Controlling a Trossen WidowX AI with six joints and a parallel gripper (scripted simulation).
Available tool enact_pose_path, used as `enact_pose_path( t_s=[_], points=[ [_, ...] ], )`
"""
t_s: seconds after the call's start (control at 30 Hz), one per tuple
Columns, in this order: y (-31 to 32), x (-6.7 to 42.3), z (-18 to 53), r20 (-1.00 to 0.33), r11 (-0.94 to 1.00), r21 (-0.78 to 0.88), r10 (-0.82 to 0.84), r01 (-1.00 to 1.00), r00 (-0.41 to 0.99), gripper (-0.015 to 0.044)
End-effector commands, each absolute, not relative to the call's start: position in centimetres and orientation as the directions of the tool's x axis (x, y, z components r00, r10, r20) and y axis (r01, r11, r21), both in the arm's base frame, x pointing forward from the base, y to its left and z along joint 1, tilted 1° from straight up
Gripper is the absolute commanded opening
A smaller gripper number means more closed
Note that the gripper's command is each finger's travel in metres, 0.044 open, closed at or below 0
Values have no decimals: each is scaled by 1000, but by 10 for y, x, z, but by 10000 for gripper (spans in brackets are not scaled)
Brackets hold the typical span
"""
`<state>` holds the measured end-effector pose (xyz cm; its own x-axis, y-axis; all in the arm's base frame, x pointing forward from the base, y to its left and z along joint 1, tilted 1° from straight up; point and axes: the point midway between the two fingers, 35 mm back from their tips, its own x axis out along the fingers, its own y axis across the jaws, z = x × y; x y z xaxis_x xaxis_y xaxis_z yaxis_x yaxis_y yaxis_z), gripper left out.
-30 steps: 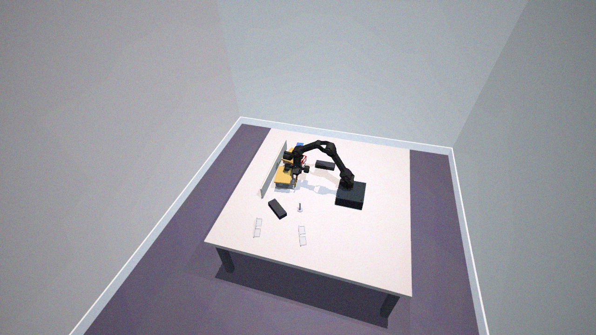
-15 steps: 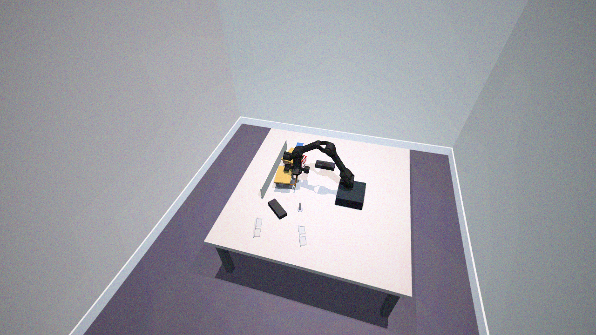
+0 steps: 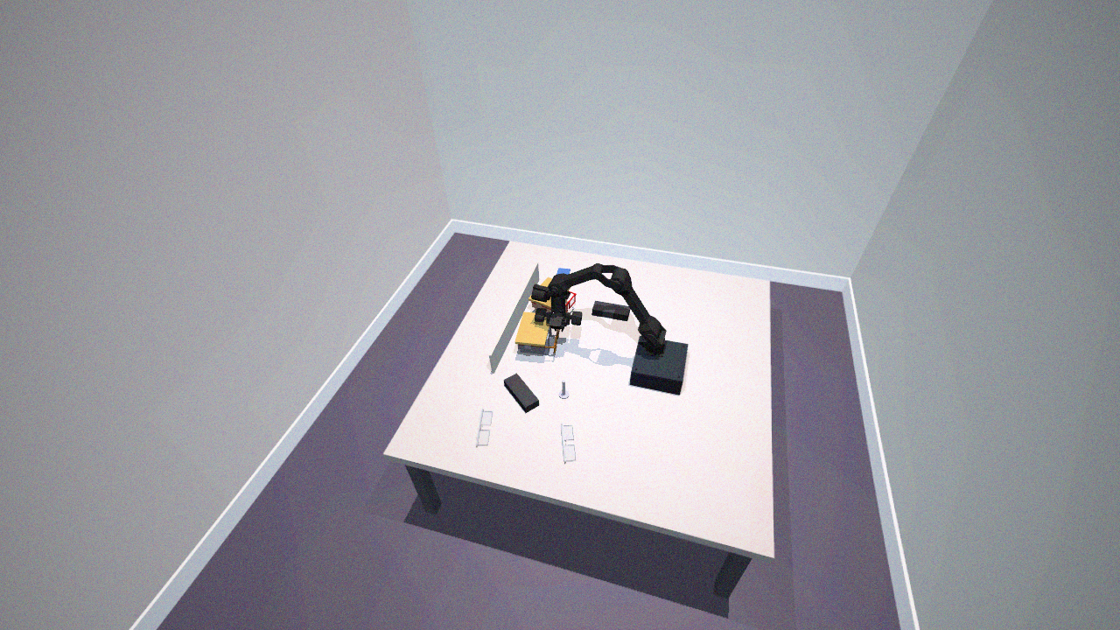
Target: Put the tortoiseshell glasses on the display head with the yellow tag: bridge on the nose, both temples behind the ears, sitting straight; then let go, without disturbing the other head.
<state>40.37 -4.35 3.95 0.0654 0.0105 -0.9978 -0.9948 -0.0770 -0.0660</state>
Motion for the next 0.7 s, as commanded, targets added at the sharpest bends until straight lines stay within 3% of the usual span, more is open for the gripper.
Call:
enact_pose_path(
  t_s=[0.0,0.3,0.67],
  points=[
    [-45,405,62,-998,-73,-67,4,-995,67,107],
    [-45,403,67,-998,-72,-63,3,-995,63,107],
    [-48,362,74,-998,-72,-59,3,-996,59,107]
  ],
)
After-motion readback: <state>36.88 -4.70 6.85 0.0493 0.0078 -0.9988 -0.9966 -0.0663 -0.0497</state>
